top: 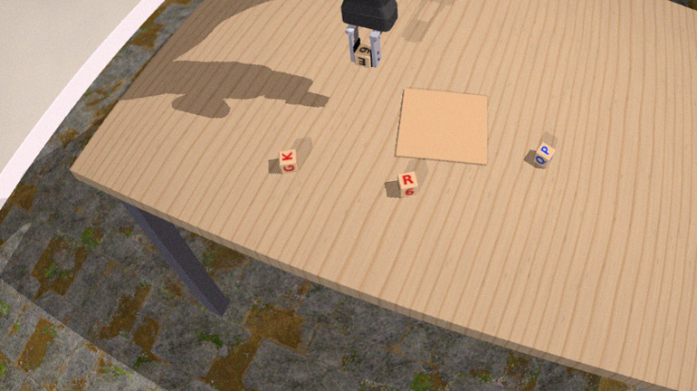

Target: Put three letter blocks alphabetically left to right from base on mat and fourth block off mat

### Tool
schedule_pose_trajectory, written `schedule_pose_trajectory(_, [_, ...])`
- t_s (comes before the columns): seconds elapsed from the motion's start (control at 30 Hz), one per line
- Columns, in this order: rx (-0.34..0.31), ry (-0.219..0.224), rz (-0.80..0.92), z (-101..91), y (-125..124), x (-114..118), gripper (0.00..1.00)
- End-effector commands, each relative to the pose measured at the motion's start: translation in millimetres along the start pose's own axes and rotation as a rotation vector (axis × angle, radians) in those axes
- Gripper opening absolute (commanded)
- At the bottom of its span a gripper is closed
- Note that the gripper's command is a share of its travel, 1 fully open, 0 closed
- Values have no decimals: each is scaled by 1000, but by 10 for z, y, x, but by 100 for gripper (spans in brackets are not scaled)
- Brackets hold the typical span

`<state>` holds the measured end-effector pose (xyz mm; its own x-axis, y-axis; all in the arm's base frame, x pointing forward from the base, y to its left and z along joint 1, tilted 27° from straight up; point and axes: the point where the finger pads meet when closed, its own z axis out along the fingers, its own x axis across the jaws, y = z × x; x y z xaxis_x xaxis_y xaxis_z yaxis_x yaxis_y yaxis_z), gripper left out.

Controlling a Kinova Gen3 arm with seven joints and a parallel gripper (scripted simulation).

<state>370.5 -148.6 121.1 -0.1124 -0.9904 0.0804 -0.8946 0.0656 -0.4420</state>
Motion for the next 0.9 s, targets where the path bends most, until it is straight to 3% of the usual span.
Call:
schedule_pose_trajectory(0.0, [1,-5,-2,5,5,-18,49])
schedule_pose_trajectory(0.47, [1,-5,-2,118,10,-20,49])
schedule_pose_trajectory(0.87, [7,-13,-5,547,-13,-47,49])
